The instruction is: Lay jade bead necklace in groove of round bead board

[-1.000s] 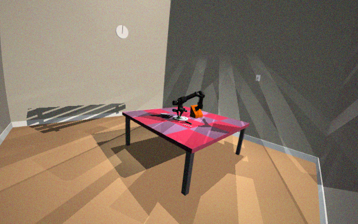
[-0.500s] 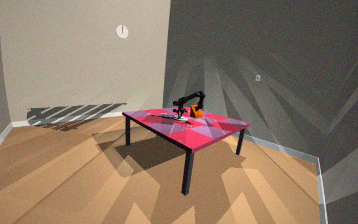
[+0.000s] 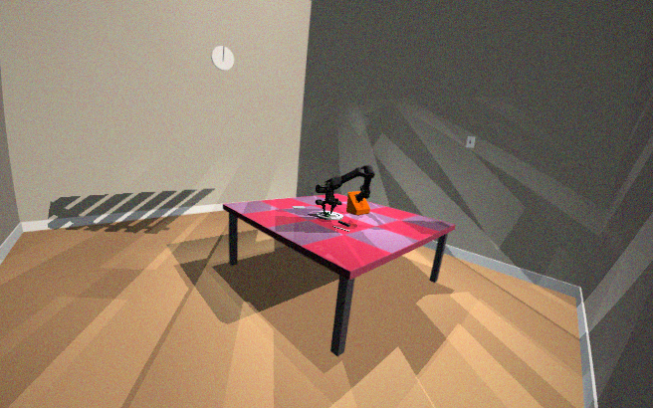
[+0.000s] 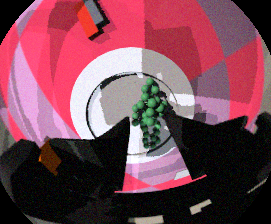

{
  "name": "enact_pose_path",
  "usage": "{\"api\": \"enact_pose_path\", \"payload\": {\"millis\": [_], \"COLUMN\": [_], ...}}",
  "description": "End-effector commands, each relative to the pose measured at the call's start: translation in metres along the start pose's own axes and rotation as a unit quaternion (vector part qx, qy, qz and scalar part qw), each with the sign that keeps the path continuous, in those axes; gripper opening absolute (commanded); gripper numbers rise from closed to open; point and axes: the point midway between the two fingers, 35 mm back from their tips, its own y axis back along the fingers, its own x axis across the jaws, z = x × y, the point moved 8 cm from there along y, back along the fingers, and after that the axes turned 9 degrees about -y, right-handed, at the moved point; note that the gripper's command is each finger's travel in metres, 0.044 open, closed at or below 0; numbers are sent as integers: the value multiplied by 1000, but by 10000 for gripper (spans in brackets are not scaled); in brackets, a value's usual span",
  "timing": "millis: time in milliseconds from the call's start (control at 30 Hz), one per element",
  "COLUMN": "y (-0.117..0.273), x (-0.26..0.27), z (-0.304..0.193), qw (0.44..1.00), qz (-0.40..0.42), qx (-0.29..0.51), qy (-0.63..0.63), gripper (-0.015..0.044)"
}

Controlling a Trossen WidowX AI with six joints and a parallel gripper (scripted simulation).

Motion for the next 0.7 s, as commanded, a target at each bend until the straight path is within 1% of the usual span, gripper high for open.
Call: {"api": "enact_pose_path", "payload": {"millis": [0, 133, 167, 300, 667], "y": [0, 7, 2, 10, 11], "x": [0, 1, 1, 1, 1], "z": [0, -1, 0, 0, 0], "qw": [1000, 1000, 1000, 1000, 1000], "qz": [-1, 2, 3, 3, 3], "qx": [0, 0, 1, 1, 1], "qy": [0, -2, -2, -2, -2], "gripper": [315, 420, 440, 440, 440]}}
